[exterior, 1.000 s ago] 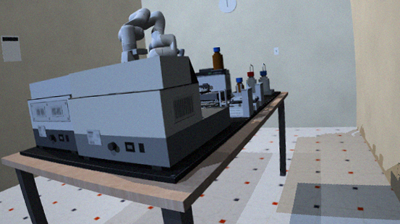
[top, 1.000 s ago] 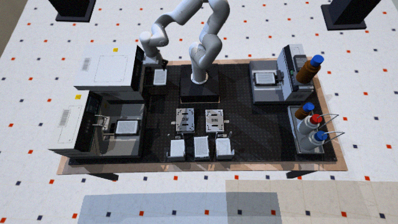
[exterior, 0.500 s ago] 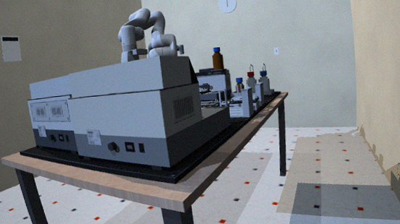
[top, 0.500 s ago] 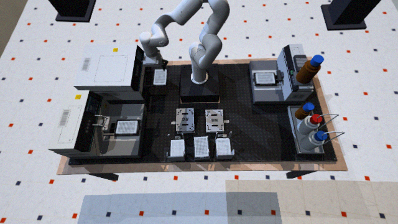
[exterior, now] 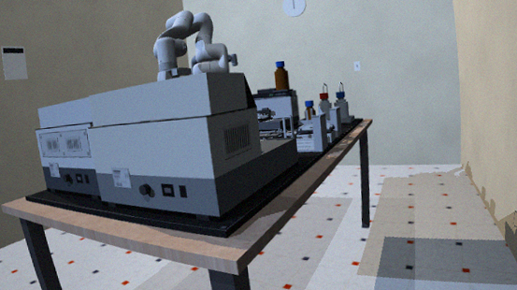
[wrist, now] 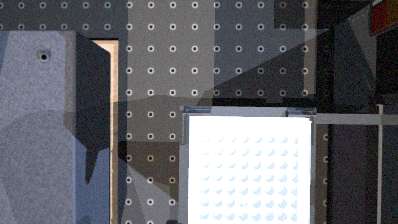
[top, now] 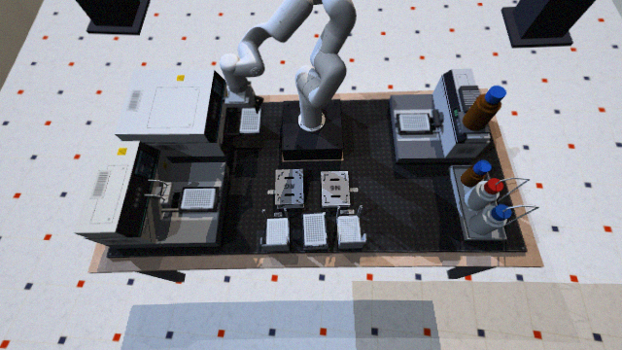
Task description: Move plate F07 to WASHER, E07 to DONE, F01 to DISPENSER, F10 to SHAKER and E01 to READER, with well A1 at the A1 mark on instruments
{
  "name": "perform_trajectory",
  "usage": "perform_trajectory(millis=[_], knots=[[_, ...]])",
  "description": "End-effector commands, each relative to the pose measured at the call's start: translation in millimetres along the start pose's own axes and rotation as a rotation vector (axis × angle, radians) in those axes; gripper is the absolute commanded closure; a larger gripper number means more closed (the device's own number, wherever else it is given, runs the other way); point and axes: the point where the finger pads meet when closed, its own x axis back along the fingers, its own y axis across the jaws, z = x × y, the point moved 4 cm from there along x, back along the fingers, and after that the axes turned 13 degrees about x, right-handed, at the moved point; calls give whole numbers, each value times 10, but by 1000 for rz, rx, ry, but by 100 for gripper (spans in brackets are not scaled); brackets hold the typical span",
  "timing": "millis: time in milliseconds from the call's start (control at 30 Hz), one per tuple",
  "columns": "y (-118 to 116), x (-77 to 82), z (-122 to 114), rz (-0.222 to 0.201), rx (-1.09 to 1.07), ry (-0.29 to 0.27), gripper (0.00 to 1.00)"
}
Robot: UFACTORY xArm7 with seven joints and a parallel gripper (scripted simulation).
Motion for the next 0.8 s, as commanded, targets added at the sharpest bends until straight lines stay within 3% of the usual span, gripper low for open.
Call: perform_trajectory(millis=[0, 767], knots=[[17, -17, -3, -5, 0, 0, 0], [19, -298, -3, -5, 0, 0, 0]])
